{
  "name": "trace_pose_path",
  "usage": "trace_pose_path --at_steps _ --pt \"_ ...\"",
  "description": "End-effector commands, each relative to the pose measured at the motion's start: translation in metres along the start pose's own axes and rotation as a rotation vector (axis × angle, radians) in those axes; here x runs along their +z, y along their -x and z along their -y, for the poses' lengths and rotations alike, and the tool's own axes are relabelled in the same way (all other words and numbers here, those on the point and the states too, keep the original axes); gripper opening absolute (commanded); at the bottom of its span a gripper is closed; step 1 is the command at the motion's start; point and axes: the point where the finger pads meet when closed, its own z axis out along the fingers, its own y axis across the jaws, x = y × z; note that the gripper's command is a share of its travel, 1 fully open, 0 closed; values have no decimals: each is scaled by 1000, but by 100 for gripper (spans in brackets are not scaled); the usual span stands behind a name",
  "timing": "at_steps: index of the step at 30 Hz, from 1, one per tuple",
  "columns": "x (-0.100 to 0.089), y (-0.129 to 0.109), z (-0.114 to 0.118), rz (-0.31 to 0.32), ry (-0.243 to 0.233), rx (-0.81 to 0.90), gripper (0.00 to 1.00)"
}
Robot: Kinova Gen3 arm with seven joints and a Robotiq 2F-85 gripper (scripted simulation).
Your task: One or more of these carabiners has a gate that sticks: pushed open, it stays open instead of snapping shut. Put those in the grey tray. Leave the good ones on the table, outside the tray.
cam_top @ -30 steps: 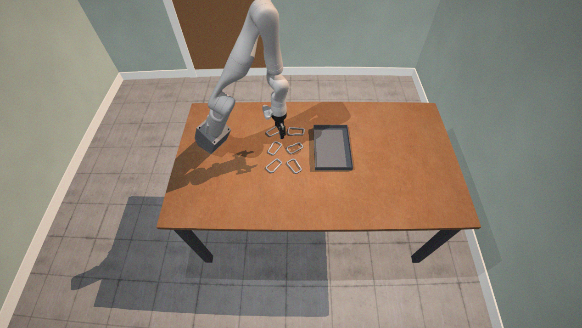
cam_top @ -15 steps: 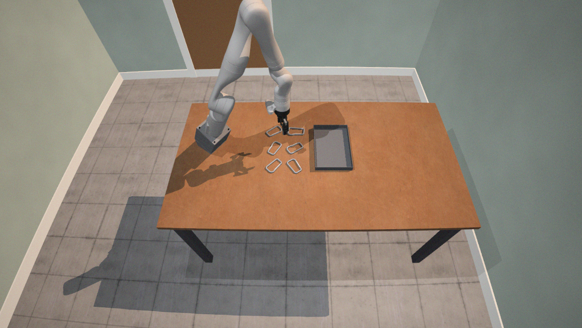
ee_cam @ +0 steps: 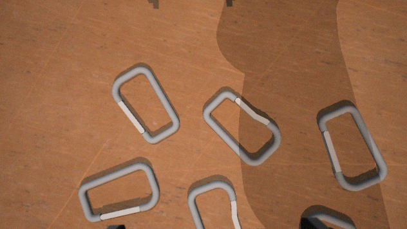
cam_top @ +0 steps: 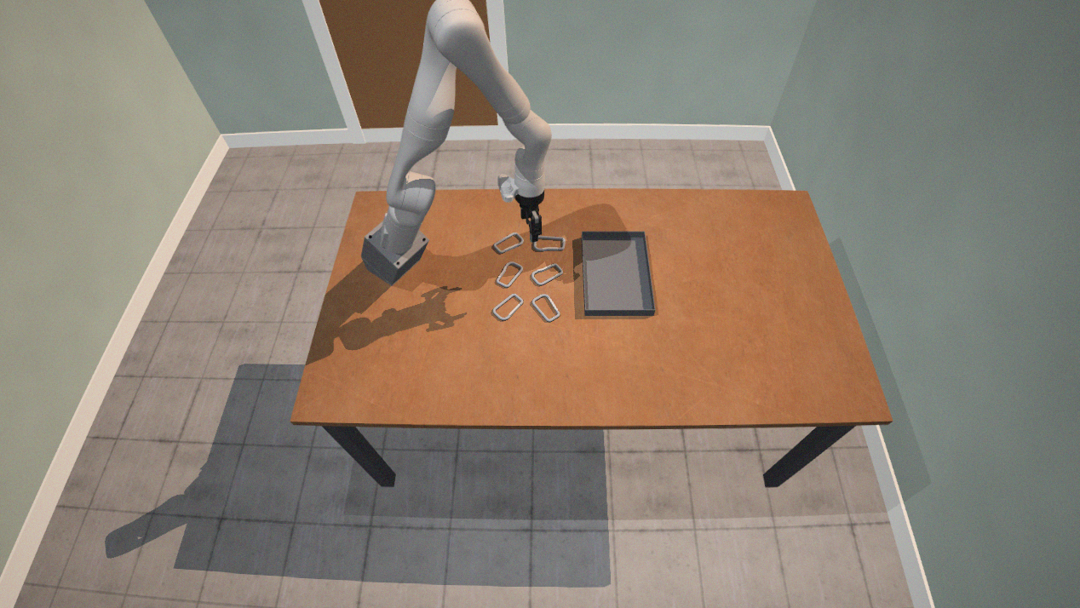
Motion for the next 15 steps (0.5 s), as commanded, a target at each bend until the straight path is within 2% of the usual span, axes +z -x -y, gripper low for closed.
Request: trace_pose_path --at_steps 1,14,15 --pt "-41 17 5 -5 -8 8 100" --pt "-41 17 5 -5 -8 8 100" --pt "-81 33 9 -21 -27 27 100"
